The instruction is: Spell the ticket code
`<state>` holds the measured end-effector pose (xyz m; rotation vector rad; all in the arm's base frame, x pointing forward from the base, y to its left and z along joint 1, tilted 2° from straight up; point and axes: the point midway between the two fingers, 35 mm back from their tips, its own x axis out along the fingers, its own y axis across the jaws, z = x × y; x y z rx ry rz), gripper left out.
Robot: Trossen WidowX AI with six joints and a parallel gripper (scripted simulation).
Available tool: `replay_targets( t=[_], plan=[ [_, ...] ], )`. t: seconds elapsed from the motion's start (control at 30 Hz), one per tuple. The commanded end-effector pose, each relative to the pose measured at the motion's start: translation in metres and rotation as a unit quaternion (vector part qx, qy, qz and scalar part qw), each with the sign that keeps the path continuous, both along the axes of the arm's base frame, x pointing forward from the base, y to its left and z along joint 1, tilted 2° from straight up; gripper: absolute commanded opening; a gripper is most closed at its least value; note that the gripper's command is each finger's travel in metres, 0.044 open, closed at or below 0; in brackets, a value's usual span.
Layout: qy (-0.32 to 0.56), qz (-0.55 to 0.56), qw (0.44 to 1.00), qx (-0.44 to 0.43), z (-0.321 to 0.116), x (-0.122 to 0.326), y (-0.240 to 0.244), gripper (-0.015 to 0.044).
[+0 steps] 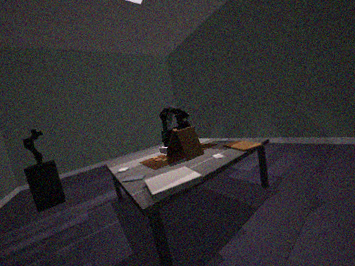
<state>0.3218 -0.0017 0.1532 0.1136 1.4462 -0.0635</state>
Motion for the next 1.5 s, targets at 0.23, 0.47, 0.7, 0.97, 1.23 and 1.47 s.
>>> replay_targets(
  t=[0.23,0.47,0.7,0.97,1.23,1.47],
  plan=[
    [0.001,-0.003,1.000,-0.002,-0.005,0.004,-0.001,0.0000],
    [0.001,-0.003,1.000,-0.002,-0.007,0.007,-0.001,0.0000],
    [0.001,-0.003,1.000,-0.002,-0.009,0.010,-0.002,0.0000],
    [0.001,-0.003,1.000,-0.002,-0.012,0.013,-0.002,0.0000],
    [0.000,-0.003,1.000,-0.002,-0.015,0.016,-0.002,0.0000],
    [0.000,-0.003,1.000,-0.002,-0.017,0.018,-0.002,0.0000]
  ],
)
